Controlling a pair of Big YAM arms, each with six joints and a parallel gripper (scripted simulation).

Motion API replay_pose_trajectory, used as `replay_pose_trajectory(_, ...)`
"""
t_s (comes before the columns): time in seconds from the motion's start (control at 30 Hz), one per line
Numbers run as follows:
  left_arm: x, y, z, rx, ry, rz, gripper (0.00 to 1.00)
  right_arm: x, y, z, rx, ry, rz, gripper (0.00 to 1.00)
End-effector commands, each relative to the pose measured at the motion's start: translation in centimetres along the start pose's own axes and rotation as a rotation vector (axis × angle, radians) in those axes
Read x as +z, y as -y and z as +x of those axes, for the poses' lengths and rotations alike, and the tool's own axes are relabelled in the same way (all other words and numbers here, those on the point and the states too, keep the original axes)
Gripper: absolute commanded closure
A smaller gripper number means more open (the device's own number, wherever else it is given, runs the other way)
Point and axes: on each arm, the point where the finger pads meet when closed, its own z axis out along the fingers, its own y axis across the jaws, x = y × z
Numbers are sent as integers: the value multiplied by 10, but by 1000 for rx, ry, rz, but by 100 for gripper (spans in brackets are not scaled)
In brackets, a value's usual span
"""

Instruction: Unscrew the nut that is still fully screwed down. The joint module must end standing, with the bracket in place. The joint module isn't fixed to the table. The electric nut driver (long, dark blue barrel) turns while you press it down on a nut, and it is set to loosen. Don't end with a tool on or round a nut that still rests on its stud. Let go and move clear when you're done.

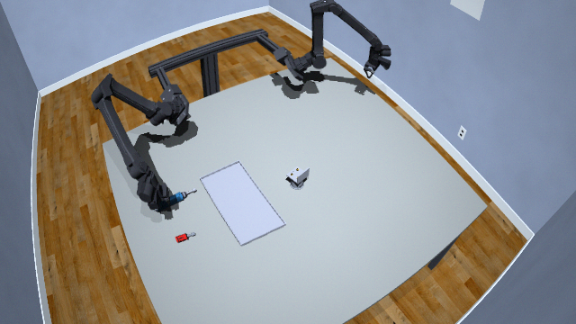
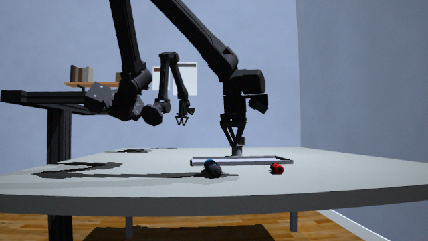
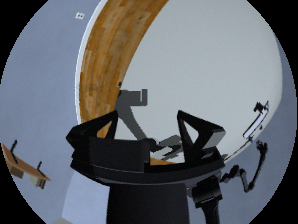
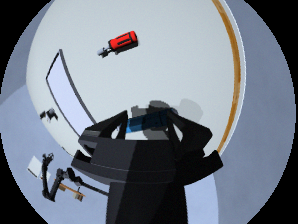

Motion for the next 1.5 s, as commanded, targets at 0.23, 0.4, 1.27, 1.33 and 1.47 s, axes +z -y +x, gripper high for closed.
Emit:
replay_pose_trajectory(0.23, -8, -8, -10, 1, 22, -19, 0, -2, 8, 9, 261, 23, 30, 35)
replay_pose_trajectory(0.4, -8, -8, -10, 1, 22, -19, 0, -6, 12, -3, 271, 42, 31, 35)
replay_pose_trajectory(1.27, -8, -8, -10, 1, 22, -19, 0, 6, 3, 38, 686, 27, 67, 35)
replay_pose_trajectory(1.33, -8, -8, -10, 1, 22, -19, 0, 7, 3, 40, 727, 27, 71, 35)
replay_pose_trajectory(1.47, -8, -8, -10, 1, 22, -19, 0, 4, 7, 31, 757, 46, 69, 35)
